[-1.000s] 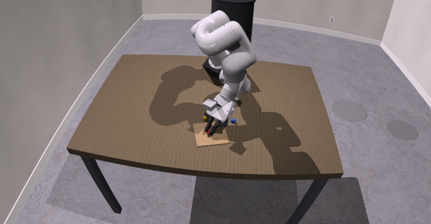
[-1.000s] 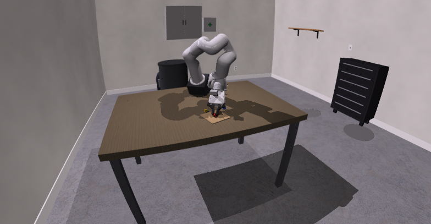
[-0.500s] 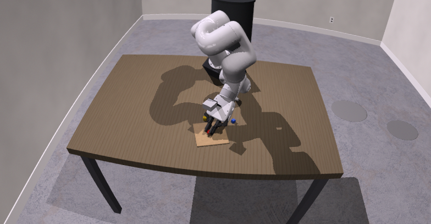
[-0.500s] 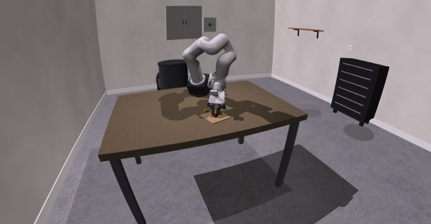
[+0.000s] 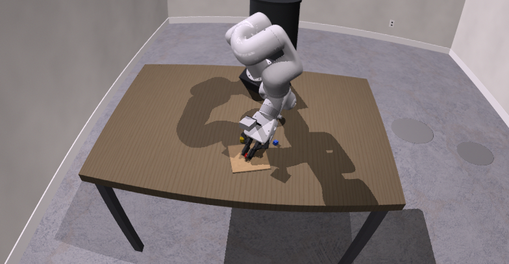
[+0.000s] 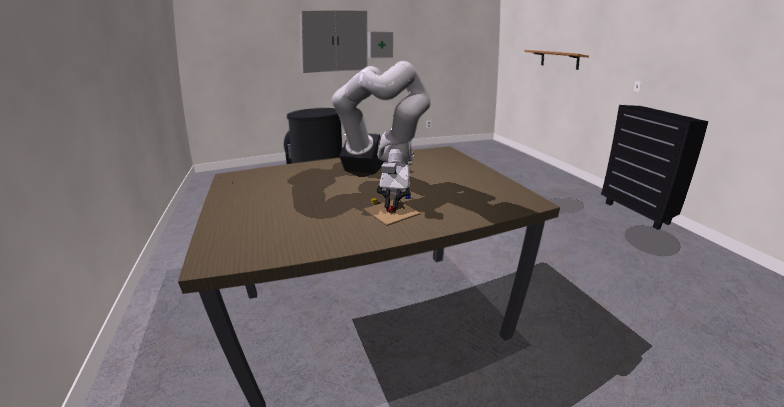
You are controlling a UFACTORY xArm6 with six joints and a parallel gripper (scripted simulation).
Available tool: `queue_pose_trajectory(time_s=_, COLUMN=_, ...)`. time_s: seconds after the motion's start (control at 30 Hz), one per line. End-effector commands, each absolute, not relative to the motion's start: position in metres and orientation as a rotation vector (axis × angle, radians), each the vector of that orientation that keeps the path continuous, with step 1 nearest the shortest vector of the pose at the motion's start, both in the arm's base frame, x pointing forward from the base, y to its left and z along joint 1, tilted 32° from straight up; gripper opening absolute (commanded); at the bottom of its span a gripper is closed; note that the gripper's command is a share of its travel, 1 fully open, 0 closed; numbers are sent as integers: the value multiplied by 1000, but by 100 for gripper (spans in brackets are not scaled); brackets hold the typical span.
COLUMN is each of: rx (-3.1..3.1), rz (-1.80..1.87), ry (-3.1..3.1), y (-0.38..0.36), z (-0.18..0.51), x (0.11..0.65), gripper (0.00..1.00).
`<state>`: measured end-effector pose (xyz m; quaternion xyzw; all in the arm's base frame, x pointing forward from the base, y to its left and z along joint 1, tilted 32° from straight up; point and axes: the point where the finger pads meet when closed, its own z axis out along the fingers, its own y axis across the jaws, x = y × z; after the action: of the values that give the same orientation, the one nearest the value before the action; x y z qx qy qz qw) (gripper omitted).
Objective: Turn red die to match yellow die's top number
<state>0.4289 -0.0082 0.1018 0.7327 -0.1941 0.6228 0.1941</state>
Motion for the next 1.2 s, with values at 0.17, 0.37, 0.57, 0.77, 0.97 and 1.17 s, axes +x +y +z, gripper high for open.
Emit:
queue_pose_trajectory(time_s=0.17, rx=2054, rz=1748, ry=-544, y=-8, z=102, x=429, gripper=27)
queue_pose_trajectory(time_s=0.37, rx=2054, rz=1748, ry=-544, y=-8, z=102, x=429, gripper=31)
queue_pose_trajectory(time_s=0.57, rx=2054, rz=1748, ry=-544, y=-8, z=102, x=429, gripper=31)
queue_pose_trajectory(time_s=0.77, rx=2054, rz=1748, ry=-544, y=-8, z=102, x=429, gripper=31)
queue_pose_trajectory(time_s=0.97, rx=2054, rz=1748, ry=-544, y=-8, z=102, x=429, gripper=31)
queue_pose_trajectory(time_s=1.17, rx=2054, rz=1748, ry=-544, y=-8, z=102, x=429, gripper=31)
